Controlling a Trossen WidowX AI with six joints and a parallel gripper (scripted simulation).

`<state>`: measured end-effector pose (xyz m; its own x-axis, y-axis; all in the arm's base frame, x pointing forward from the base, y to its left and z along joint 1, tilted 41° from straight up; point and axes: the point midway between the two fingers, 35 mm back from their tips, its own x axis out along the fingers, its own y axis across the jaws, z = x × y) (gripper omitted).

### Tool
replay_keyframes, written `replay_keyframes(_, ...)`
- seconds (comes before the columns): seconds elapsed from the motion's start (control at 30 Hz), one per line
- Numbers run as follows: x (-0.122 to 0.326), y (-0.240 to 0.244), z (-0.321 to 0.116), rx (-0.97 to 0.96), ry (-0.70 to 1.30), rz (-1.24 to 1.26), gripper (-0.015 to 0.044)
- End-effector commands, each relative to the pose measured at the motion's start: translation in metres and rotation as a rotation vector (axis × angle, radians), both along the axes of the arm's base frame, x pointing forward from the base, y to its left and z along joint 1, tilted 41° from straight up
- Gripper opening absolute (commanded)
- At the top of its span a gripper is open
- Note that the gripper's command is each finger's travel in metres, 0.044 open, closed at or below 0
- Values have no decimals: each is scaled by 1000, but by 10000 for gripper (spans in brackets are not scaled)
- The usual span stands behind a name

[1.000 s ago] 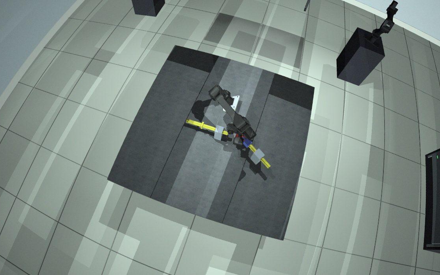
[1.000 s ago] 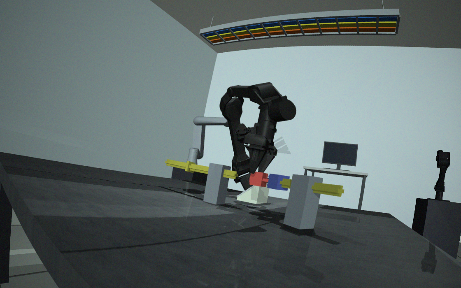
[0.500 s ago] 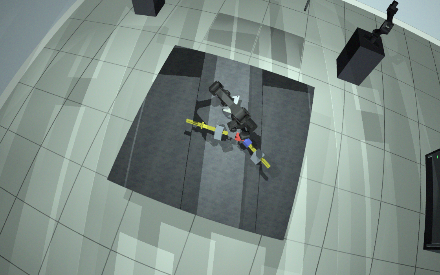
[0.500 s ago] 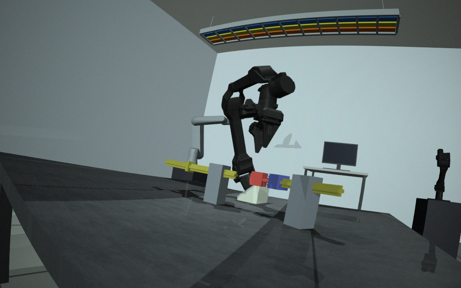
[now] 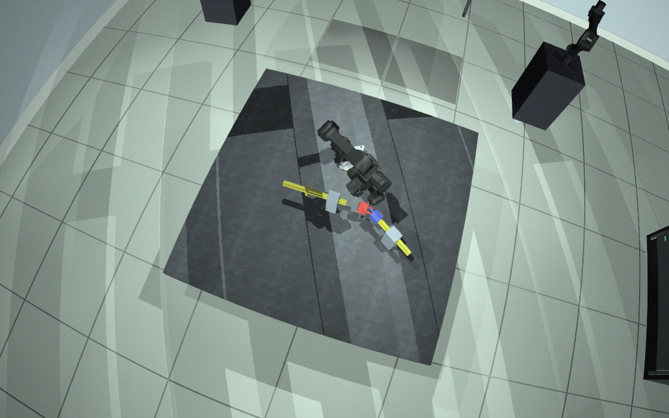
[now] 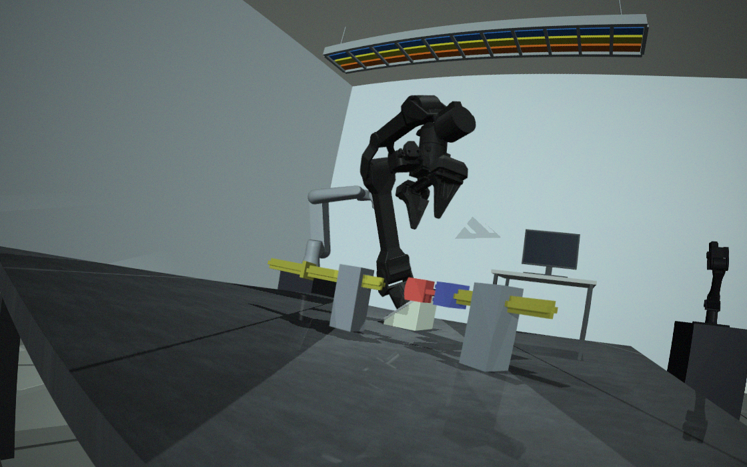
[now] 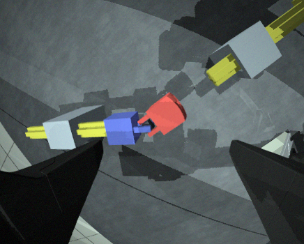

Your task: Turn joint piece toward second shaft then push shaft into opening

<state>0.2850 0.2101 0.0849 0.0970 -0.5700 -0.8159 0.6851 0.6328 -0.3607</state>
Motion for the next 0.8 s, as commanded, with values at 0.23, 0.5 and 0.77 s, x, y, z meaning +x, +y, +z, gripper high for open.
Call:
replay_keyframes(0.23,4,-27,6,119,-67,-217,440)
replay_keyframes(0.5,5,-56,10,240,-138,-448,440)
replay_keyframes(0.77,2,-83,14,357,-209,-678,440)
